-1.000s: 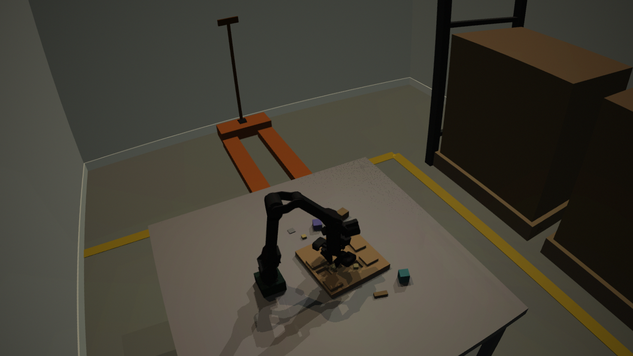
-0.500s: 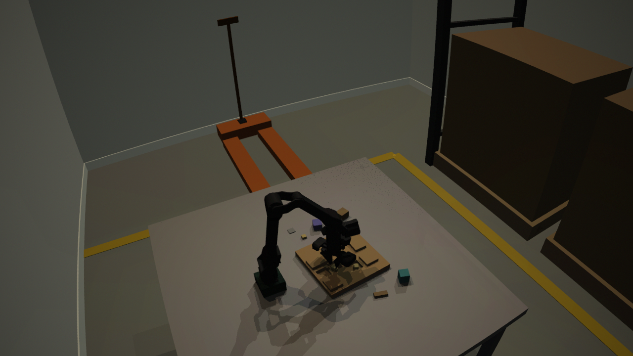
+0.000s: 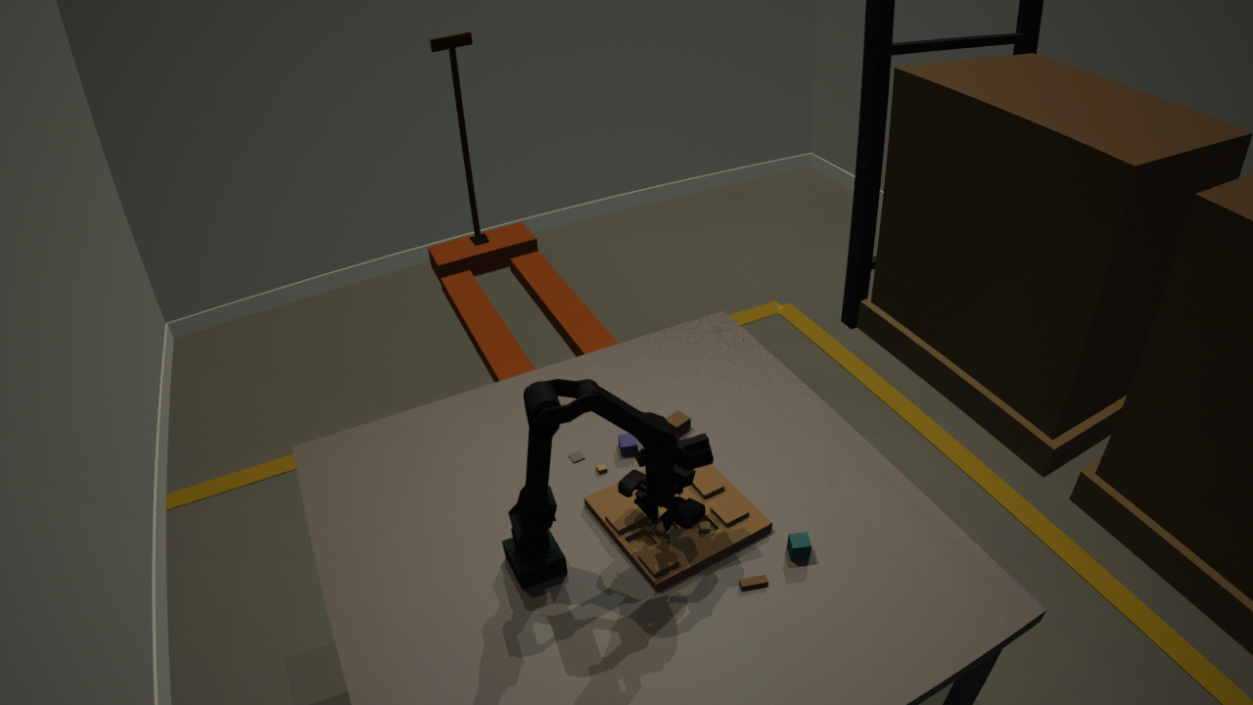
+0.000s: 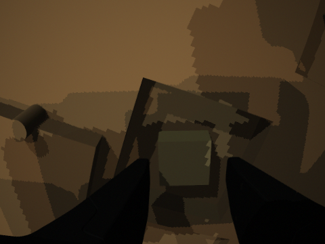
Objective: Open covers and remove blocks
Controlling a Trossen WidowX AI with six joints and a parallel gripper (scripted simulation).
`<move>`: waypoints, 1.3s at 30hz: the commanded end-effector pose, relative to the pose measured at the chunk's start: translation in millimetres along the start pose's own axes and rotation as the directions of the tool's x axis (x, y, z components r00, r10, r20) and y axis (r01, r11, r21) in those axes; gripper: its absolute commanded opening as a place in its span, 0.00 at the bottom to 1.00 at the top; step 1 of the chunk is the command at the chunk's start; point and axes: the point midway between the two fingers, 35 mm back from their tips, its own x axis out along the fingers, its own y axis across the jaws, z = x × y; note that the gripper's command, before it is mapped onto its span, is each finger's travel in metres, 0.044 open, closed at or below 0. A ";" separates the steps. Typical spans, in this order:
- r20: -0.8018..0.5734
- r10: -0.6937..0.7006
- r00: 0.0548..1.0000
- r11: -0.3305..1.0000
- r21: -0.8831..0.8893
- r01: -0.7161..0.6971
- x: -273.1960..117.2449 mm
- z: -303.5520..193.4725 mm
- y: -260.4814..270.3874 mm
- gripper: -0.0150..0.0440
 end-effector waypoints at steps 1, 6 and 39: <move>0.001 0.002 1.000 1.000 -0.006 -0.002 3.3 -0.1 0.7 0.50; 0.001 0.002 1.000 1.000 -0.006 -0.002 8.0 -0.1 0.7 0.50; 0.001 0.000 1.000 1.000 -0.002 0.000 -3.2 0.9 0.0 0.39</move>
